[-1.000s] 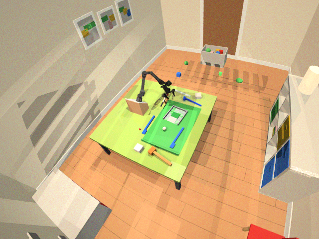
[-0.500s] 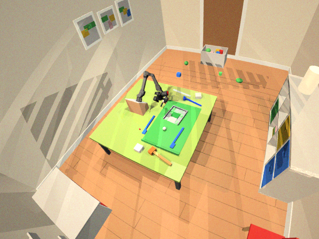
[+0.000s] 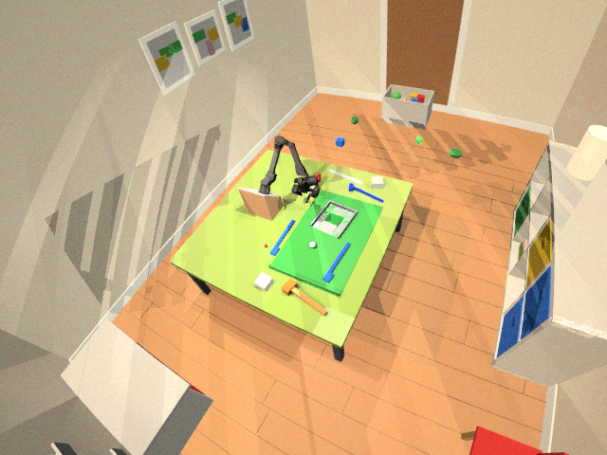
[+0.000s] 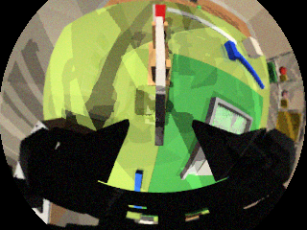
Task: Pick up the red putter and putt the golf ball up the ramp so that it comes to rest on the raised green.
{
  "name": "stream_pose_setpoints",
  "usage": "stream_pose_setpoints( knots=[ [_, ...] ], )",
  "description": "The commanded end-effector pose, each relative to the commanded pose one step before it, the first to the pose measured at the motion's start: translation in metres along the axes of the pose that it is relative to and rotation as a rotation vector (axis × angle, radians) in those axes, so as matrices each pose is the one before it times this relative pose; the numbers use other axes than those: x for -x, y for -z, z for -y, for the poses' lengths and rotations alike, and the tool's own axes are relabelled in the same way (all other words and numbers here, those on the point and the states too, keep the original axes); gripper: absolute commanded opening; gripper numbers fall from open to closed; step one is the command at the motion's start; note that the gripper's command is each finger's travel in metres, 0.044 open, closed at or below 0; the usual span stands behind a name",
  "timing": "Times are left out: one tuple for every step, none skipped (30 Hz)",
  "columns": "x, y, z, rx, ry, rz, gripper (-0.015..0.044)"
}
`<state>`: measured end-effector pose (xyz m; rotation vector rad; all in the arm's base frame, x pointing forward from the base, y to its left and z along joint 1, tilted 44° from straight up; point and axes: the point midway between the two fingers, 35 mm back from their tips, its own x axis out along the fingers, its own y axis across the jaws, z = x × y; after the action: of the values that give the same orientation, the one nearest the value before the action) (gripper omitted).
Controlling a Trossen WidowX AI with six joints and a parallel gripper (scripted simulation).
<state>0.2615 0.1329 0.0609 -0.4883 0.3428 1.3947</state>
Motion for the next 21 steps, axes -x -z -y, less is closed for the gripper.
stream_pose_setpoints(
  knots=[
    [-0.00557, 0.00335, -0.00132, -0.0077, -0.00183, -0.00413, 0.044],
    [-0.00246, 0.00073, 0.00007, 0.0, -0.0001, -0.00014, 0.044],
    [-0.00274, 0.00078, 0.00004, 0.0, -0.00007, -0.00007, 0.044],
    [-0.00323, 0.00088, 0.0, 0.0, -0.00004, 0.00004, 0.044],
    [-0.0039, 0.001, -0.00007, -0.0001, 0.00002, 0.00024, 0.044],
    [-0.00411, 0.00098, -0.00016, -0.0001, 0.00009, 0.00047, 0.044],
    [-0.00267, 0.0006, -0.00015, -0.0001, 0.0001, 0.00043, 0.044],
    [-0.00089, 0.00019, -0.00006, 0.0, 0.00004, 0.00017, 0.044],
    [0.0, 0.0, 0.0, 0.0, 0.0, 0.0, 0.044],
    [0.0, 0.0, 0.0, 0.0, 0.0, 0.0, 0.044],
    [-0.00024, 0.00007, 0.00001, 0.0, -0.00001, -0.00002, 0.044],
    [-0.00049, 0.00015, 0.00002, 0.0, -0.00003, -0.00004, 0.044],
    [-0.00076, 0.00023, 0.00003, 0.0, -0.00004, -0.00006, 0.044],
    [-0.00096, 0.00028, 0.00004, 0.0, -0.00005, -0.00007, 0.044],
    [-0.00116, 0.00034, 0.00004, 0.0, -0.00005, -0.00007, 0.044],
    [-0.00136, 0.00039, 0.00004, 0.0, -0.00005, -0.00006, 0.044],
    [-0.0015, 0.00042, 0.00003, 0.0, -0.00005, -0.00004, 0.044],
    [-0.00154, 0.00043, 0.00002, 0.0, -0.00004, -0.00002, 0.044],
    [-0.00155, 0.00042, 0.0, 0.0, -0.00003, 0.00001, 0.044],
    [-0.00155, 0.00041, -0.00001, 0.0, -0.00002, 0.00004, 0.044],
    [-0.00155, 0.00041, -0.00002, 0.0, -0.00001, 0.00006, 0.044]
  ],
)
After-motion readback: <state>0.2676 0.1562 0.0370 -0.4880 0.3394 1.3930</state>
